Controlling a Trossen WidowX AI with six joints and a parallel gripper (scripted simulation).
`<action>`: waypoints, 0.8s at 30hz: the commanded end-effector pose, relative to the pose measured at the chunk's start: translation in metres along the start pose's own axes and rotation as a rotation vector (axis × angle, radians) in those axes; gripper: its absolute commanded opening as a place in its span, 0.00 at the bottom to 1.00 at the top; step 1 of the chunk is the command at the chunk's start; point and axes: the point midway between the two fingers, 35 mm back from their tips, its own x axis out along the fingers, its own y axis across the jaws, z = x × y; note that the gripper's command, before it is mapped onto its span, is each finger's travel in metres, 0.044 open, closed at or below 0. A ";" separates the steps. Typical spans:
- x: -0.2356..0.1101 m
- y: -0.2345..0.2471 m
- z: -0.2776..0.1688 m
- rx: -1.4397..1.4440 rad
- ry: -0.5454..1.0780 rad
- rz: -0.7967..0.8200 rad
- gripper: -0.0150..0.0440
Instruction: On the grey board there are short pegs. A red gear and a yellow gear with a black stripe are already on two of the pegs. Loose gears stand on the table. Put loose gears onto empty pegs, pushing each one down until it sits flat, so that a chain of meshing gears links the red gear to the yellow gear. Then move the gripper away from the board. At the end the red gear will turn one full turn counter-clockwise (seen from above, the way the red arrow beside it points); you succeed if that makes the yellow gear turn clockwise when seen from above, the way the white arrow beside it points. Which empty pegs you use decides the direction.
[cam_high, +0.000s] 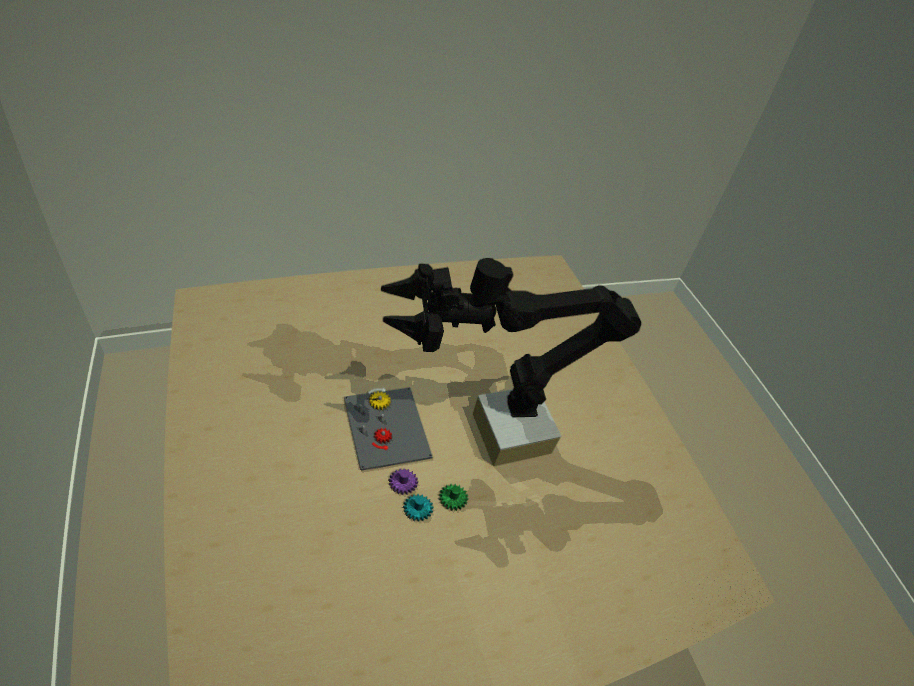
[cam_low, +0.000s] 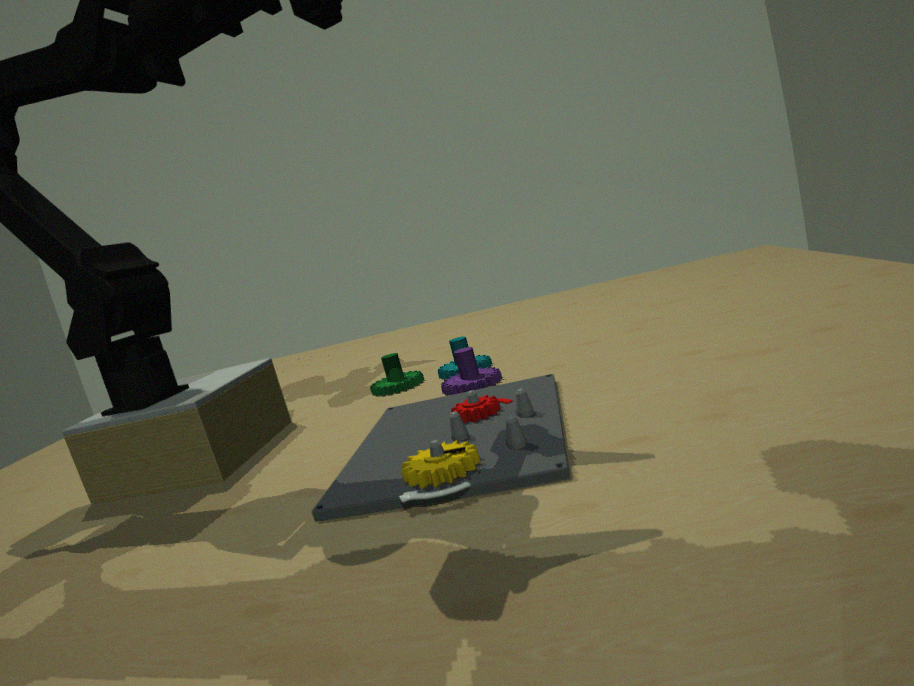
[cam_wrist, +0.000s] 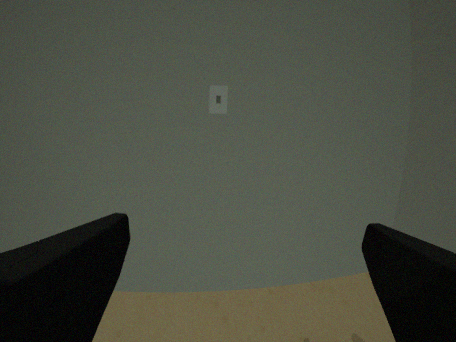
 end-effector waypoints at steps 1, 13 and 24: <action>0.001 0.001 -0.002 -0.002 0.011 0.004 0.98; 0.031 0.117 -0.151 -0.256 0.713 0.370 1.00; -0.041 0.201 -0.265 -0.649 1.243 0.757 1.00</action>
